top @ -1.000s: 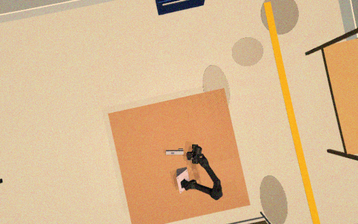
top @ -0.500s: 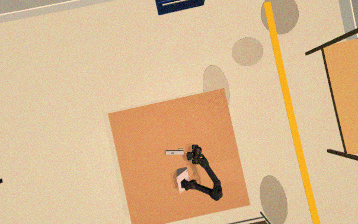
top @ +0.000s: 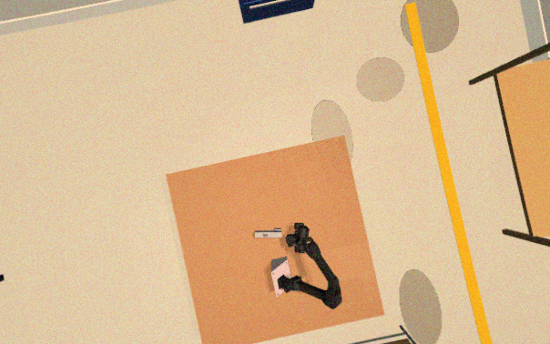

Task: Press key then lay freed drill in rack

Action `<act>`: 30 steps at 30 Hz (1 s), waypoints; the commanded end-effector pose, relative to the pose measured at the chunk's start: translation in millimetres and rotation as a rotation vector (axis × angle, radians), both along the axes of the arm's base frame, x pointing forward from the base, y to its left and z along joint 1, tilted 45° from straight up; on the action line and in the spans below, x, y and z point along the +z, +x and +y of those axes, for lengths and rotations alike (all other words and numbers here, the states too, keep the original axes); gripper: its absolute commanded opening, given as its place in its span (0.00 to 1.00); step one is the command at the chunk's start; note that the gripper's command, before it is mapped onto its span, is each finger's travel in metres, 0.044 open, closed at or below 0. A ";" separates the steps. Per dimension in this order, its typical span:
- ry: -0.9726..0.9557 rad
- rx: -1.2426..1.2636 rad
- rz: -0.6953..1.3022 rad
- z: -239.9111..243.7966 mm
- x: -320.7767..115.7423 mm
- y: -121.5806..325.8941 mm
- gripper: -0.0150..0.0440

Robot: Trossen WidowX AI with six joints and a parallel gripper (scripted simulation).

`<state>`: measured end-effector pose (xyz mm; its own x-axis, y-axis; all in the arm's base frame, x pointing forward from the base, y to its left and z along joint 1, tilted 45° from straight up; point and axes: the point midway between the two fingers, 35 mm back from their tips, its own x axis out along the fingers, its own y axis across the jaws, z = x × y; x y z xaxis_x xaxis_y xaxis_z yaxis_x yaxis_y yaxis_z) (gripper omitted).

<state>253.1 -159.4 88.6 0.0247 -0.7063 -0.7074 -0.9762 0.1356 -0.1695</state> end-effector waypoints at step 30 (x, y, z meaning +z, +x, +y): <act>-0.002 -0.003 -0.008 13.6 7.6 -1.5 0.25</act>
